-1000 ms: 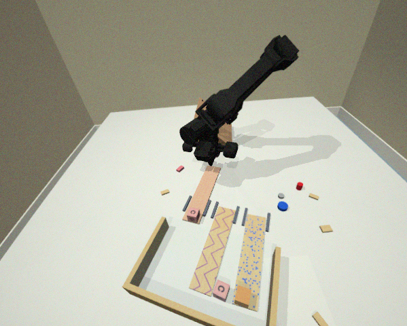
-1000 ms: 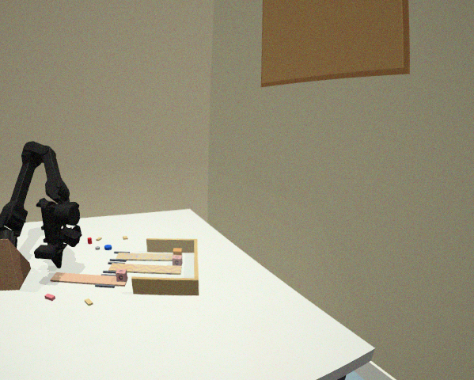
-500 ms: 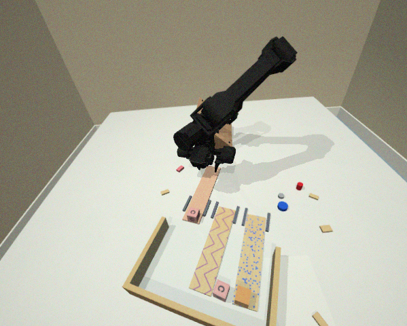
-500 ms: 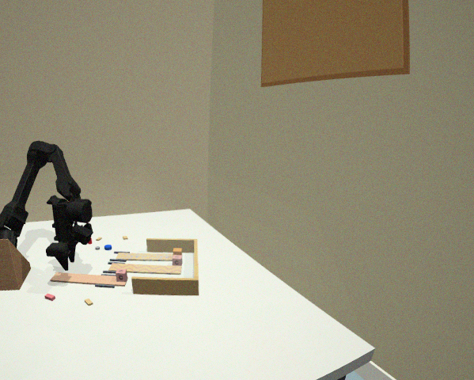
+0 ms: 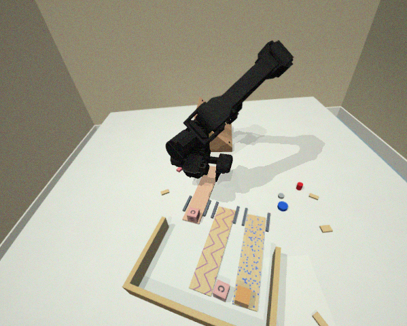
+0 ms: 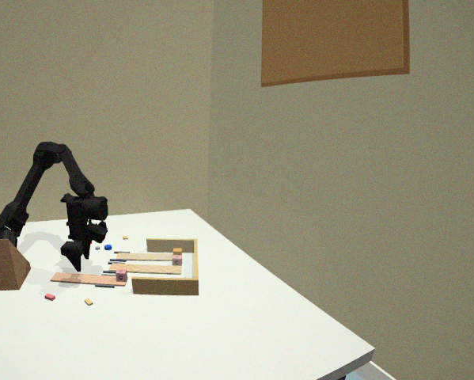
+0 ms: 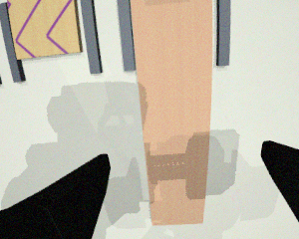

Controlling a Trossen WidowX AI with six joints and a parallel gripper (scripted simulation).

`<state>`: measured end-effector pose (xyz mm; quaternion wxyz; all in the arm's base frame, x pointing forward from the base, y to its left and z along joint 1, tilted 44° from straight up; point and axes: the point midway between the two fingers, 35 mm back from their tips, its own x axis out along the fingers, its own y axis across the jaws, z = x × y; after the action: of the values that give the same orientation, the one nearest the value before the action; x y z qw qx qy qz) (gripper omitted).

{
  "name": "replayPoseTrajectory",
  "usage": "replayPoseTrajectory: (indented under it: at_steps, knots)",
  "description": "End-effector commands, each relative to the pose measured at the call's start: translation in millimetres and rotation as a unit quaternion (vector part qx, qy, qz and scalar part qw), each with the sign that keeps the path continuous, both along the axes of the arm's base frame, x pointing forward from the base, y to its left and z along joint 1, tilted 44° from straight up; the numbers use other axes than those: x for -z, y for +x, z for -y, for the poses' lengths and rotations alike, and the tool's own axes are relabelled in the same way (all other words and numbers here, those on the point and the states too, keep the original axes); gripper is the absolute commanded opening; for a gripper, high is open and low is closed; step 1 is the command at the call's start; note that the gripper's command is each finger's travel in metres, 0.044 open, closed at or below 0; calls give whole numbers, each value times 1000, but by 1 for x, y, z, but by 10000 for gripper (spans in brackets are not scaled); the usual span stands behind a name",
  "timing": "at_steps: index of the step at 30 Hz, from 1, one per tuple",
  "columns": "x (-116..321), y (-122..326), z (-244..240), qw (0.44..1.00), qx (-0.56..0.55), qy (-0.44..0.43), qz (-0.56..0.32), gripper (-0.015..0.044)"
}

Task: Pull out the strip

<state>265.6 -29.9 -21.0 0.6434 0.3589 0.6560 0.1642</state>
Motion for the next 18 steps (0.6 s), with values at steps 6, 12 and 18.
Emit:
replayPoseTrajectory:
  at_steps: [6,12,18]
  knots:
    - [1,31,10,1000,0,1,0,440]
    - [1,50,17,1000,0,1,1,440]
    - [2,69,24,1000,0,1,1,440]
